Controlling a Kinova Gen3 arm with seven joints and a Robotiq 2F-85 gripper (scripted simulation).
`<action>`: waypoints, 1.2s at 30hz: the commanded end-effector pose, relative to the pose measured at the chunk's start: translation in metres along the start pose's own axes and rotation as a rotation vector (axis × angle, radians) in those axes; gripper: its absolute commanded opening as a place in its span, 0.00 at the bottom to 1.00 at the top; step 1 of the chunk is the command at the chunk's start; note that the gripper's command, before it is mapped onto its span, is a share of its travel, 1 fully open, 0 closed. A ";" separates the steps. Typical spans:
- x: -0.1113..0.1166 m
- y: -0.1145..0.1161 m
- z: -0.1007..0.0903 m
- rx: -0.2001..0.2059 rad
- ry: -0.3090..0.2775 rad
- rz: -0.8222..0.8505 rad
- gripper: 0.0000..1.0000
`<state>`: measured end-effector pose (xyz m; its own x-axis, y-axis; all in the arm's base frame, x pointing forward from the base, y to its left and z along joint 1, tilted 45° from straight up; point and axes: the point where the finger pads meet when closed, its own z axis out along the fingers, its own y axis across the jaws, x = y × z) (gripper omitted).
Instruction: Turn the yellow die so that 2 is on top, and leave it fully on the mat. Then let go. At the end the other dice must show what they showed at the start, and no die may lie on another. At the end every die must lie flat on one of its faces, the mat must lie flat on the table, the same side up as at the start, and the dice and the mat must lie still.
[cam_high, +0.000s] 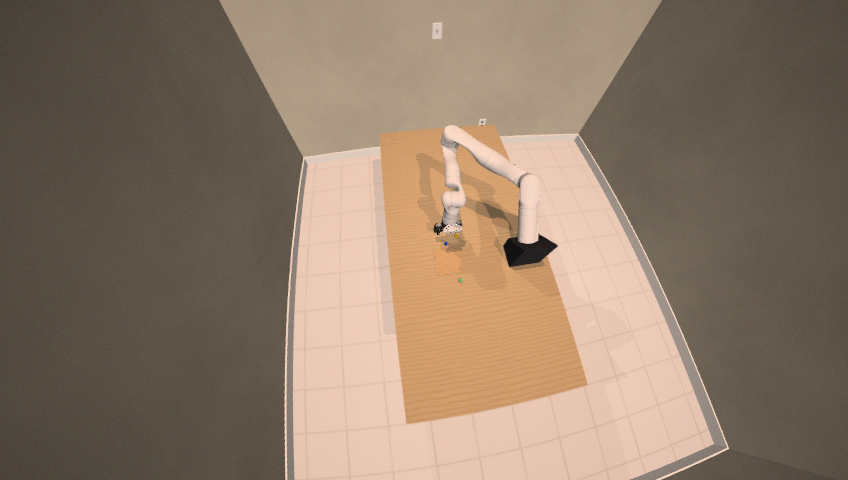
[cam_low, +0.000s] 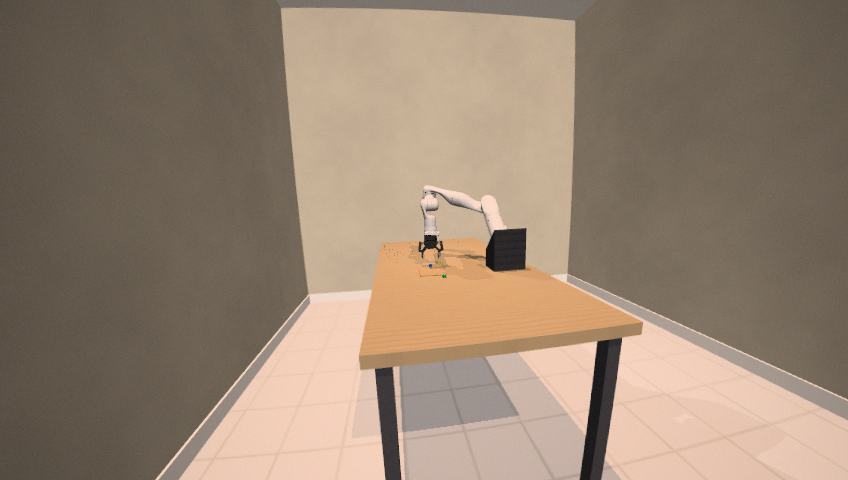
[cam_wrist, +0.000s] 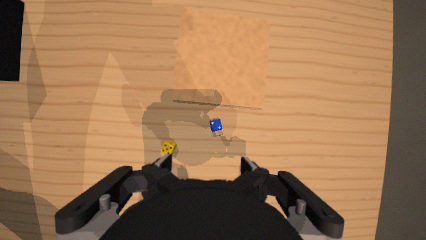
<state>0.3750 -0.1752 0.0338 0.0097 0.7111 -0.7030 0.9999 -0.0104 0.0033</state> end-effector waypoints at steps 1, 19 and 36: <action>0.014 -0.004 0.000 0.006 -0.004 0.001 1.00; 0.143 -0.026 0.000 0.006 -0.004 0.001 1.00; 0.206 -0.037 0.001 0.006 -0.004 0.001 1.00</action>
<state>0.3418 -0.0317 -0.1081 0.0103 0.7150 -0.6991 0.9999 -0.0154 -0.0011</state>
